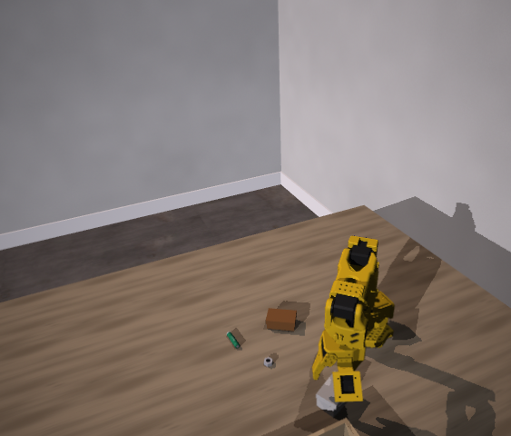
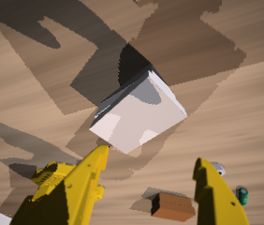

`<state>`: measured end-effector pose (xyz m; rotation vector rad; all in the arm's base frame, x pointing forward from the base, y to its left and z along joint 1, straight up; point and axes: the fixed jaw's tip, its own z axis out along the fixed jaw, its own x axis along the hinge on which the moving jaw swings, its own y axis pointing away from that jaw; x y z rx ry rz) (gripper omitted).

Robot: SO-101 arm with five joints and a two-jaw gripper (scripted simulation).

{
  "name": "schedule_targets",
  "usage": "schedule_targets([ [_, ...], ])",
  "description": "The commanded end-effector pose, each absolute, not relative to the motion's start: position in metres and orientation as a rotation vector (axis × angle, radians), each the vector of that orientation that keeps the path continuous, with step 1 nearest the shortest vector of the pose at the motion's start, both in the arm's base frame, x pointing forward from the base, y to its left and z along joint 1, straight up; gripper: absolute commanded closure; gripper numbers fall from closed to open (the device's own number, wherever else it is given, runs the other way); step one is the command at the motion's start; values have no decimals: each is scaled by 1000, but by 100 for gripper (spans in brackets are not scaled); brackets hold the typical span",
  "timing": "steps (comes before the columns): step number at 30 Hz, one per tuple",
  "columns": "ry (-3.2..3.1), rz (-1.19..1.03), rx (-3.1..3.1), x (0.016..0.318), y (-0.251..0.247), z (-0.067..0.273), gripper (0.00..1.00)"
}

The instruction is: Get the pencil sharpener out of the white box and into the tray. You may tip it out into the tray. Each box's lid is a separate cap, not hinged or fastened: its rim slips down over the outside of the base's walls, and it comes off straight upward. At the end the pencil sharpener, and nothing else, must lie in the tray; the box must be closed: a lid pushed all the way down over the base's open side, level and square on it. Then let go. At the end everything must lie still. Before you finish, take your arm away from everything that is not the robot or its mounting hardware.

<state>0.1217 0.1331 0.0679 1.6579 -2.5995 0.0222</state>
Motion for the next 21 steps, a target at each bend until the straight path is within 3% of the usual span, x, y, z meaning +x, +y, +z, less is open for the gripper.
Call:
schedule_targets([
  [1,-2550,0,1835,127,134,78,70],
  [21,-1715,0,2632,130,122,80,70],
])
